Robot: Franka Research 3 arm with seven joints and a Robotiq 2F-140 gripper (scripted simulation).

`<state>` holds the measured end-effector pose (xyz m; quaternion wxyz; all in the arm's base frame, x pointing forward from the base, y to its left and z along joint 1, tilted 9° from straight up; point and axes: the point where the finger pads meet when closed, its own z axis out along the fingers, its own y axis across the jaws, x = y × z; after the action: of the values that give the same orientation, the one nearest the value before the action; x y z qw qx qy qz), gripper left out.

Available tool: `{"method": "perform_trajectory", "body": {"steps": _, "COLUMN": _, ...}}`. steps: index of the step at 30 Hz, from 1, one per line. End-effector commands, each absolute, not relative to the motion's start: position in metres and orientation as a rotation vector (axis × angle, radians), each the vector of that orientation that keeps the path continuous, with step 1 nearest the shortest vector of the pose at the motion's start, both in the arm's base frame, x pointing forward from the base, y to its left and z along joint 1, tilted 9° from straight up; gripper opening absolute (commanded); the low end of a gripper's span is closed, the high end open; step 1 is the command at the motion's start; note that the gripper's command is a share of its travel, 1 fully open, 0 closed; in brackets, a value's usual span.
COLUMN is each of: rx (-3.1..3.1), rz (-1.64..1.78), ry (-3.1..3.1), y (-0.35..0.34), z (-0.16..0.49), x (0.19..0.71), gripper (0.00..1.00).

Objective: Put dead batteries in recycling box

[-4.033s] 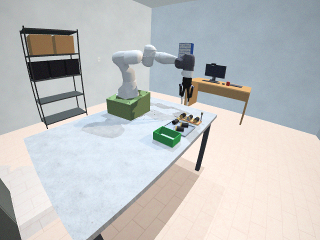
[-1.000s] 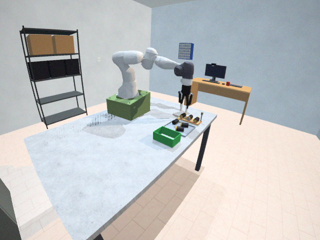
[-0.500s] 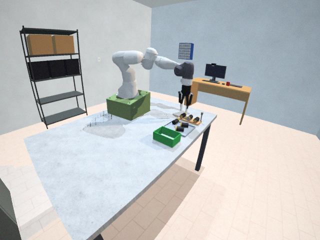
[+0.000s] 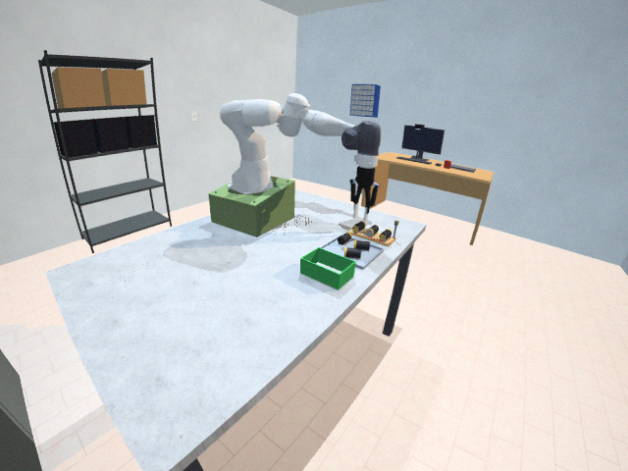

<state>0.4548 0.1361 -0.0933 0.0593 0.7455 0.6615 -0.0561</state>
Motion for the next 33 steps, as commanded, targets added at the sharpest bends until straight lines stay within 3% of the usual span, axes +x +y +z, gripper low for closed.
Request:
{"method": "perform_trajectory", "body": {"steps": 1, "rx": 2.250, "rz": -0.167, "ry": 2.007, "y": 0.136, "z": -0.093, "x": 0.457, "gripper": 0.29}}
{"method": "perform_trajectory", "body": {"steps": 33, "rx": 2.250, "rz": -0.167, "ry": 2.007, "y": 0.130, "z": -0.128, "x": 0.457, "gripper": 0.29}}
